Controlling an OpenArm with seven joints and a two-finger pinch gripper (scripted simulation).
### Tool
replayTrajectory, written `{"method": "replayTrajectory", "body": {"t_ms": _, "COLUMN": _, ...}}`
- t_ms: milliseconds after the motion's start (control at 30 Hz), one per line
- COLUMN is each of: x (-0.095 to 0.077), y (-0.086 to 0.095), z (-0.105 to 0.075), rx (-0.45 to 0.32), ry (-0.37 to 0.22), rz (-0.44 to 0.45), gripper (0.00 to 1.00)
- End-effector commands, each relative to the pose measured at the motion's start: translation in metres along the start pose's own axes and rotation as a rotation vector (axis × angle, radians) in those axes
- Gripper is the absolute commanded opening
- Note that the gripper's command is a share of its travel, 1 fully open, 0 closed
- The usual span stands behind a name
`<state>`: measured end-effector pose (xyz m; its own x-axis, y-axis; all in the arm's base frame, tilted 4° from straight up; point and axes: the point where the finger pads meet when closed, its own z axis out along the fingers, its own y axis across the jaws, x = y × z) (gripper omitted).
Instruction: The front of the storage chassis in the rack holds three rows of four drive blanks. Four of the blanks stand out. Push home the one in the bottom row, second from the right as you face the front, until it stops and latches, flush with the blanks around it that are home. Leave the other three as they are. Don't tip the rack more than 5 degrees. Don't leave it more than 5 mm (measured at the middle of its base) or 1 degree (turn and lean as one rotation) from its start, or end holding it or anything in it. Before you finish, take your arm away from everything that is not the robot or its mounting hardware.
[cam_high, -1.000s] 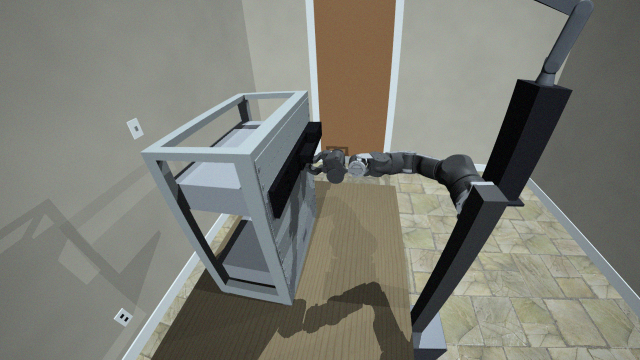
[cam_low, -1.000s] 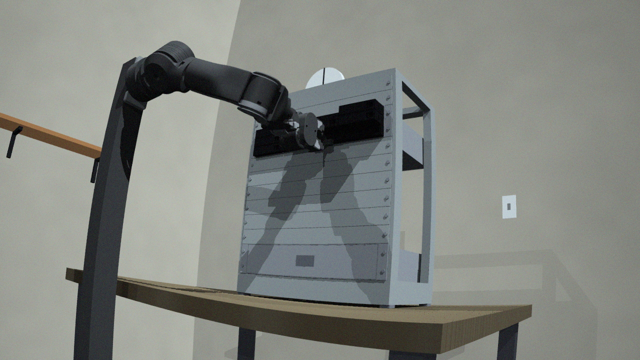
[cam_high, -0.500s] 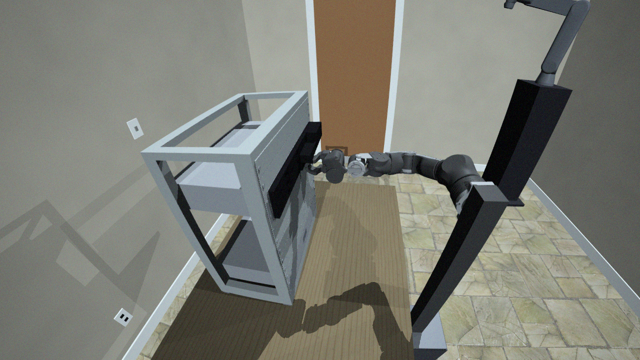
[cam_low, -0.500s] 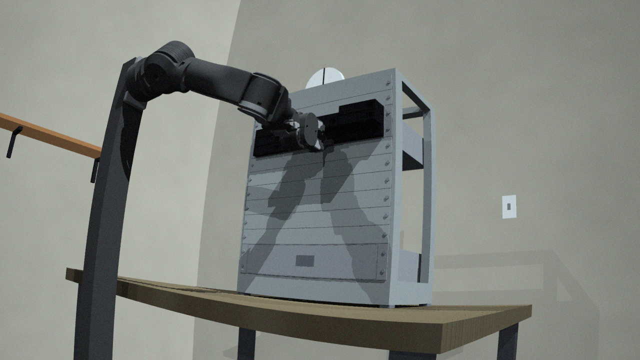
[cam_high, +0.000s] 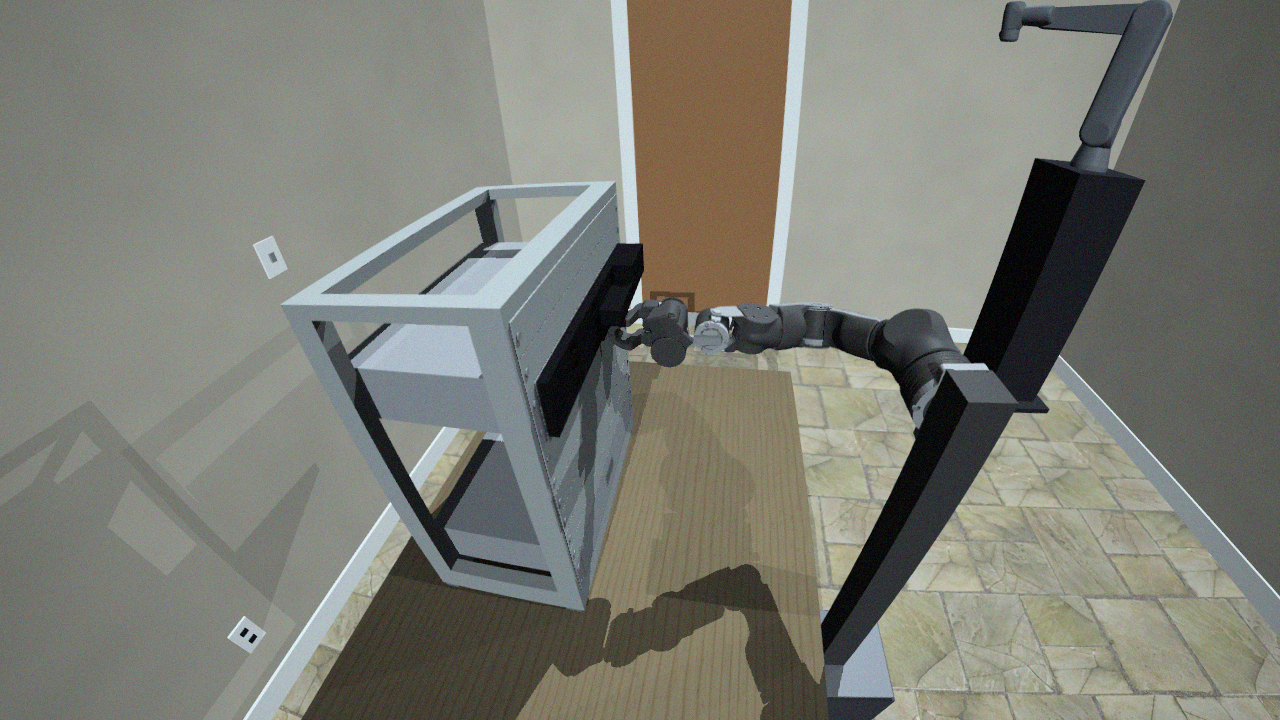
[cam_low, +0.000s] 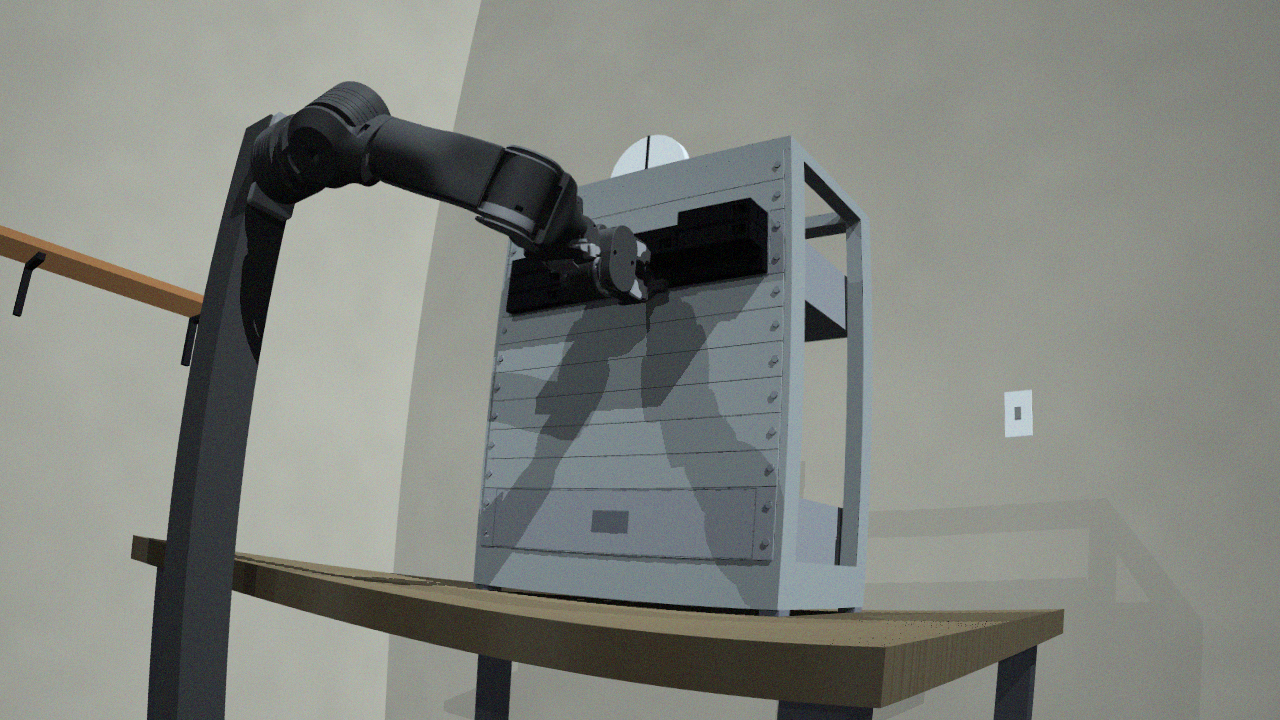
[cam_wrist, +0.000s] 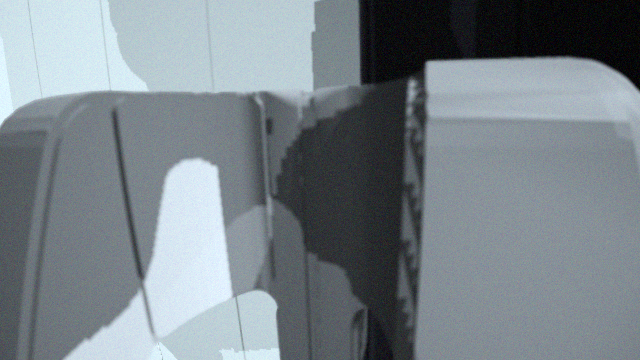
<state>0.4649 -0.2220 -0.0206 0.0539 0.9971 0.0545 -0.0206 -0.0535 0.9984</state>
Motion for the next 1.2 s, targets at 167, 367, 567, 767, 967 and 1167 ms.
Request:
{"method": "replayTrajectory", "body": {"t_ms": 167, "x": 0.0051, "y": 0.0090, "z": 0.0032, "rx": -0.025, "ry": 0.016, "rz": -0.002, "gripper": 0.00}}
{"method": "replayTrajectory", "body": {"t_ms": 367, "x": 0.0051, "y": 0.0090, "z": 0.0032, "rx": -0.025, "ry": 0.016, "rz": -0.002, "gripper": 0.00}}
{"method": "replayTrajectory", "body": {"t_ms": 567, "x": 0.0051, "y": 0.0090, "z": 0.0032, "rx": -0.025, "ry": 0.016, "rz": -0.002, "gripper": 0.00}}
{"method": "replayTrajectory", "body": {"t_ms": 767, "x": 0.0051, "y": 0.0090, "z": 0.0032, "rx": -0.025, "ry": 0.016, "rz": -0.002, "gripper": 0.00}}
{"method": "replayTrajectory", "body": {"t_ms": 967, "x": 0.0048, "y": 0.0088, "z": 0.0036, "rx": -0.024, "ry": 0.015, "rz": -0.002, "gripper": 0.00}}
{"method": "replayTrajectory", "body": {"t_ms": 1167, "x": 0.0052, "y": 0.0102, "z": 0.0063, "rx": -0.024, "ry": 0.015, "rz": -0.002, "gripper": 0.00}}
